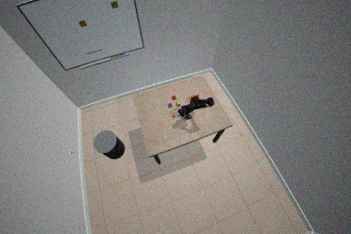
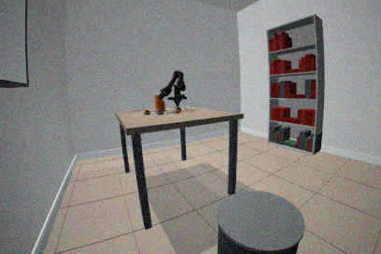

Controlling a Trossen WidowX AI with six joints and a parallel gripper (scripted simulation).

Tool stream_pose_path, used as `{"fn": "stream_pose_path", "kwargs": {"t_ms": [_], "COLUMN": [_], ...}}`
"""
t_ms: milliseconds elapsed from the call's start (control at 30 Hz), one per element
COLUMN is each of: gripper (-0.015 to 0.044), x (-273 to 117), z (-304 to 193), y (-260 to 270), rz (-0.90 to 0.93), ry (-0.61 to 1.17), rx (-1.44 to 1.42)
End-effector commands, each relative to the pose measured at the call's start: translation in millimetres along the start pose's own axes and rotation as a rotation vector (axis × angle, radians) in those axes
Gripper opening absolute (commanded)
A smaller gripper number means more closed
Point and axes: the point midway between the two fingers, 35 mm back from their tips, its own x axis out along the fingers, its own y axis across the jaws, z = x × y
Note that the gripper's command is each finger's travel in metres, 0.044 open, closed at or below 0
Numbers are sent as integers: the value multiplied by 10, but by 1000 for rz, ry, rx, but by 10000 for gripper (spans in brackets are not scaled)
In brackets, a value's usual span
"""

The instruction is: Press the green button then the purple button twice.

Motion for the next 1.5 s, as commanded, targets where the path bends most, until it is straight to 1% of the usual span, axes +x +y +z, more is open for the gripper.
{"fn": "stream_pose_path", "kwargs": {"t_ms": [0,167,300,367,533,600,767,967,1133,1267,1333,1467], "gripper": [20,20,20,20,20,20,20,20,20,20,20,20], "x": [-198,-261,-663,-797,-818,-849,-940,-982,-945,-861,-841,-841], "z": [16,25,29,13,27,151,594,1022,1247,1320,1323,1323], "y": [26,18,4,14,8,-62,-421,-1038,-1673,-2206,-2301,-2301], "rz": [8,4,0,4,4,-1,-14,-20,-16,-8,-6,-6], "ry": [-11,-11,-10,-10,-11,-12,-15,-15,-15,-16,-16,-16], "rx": [-8,-8,-8,-8,-7,-7,-6,-7,-10,-13,-14,-14]}}
